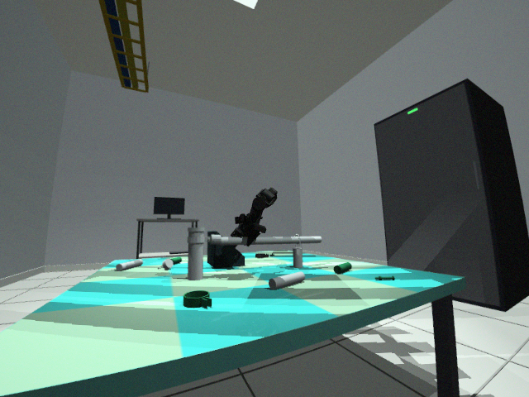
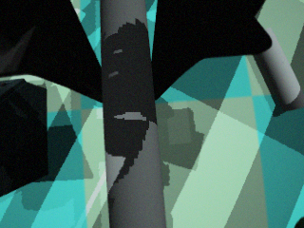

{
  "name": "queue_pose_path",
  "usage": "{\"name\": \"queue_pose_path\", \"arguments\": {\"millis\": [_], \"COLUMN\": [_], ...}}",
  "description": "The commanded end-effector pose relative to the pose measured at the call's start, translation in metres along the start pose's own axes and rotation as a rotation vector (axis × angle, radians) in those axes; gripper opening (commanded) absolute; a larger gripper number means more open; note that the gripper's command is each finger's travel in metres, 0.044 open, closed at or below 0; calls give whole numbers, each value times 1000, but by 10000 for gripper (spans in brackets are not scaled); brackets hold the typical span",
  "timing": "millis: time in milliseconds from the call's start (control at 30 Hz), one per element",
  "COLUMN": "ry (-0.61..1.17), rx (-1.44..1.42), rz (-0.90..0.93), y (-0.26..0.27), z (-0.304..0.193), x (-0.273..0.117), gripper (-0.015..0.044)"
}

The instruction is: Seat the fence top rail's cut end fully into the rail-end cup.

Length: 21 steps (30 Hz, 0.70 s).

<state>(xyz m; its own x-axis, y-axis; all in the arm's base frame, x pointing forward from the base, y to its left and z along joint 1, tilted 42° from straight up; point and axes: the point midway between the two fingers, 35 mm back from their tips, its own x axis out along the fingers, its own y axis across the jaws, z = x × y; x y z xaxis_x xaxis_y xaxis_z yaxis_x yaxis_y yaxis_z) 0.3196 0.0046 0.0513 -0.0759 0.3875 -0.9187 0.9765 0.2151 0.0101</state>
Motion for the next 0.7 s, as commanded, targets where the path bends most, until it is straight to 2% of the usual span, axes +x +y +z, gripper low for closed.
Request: {"name": "queue_pose_path", "arguments": {"millis": [0, 667], "ry": [-1, -2], "rx": [1, 1], "rz": [1, 1], "y": [0, 0], "z": [1, 16], "x": [0, -6], "gripper": [0, 0]}}
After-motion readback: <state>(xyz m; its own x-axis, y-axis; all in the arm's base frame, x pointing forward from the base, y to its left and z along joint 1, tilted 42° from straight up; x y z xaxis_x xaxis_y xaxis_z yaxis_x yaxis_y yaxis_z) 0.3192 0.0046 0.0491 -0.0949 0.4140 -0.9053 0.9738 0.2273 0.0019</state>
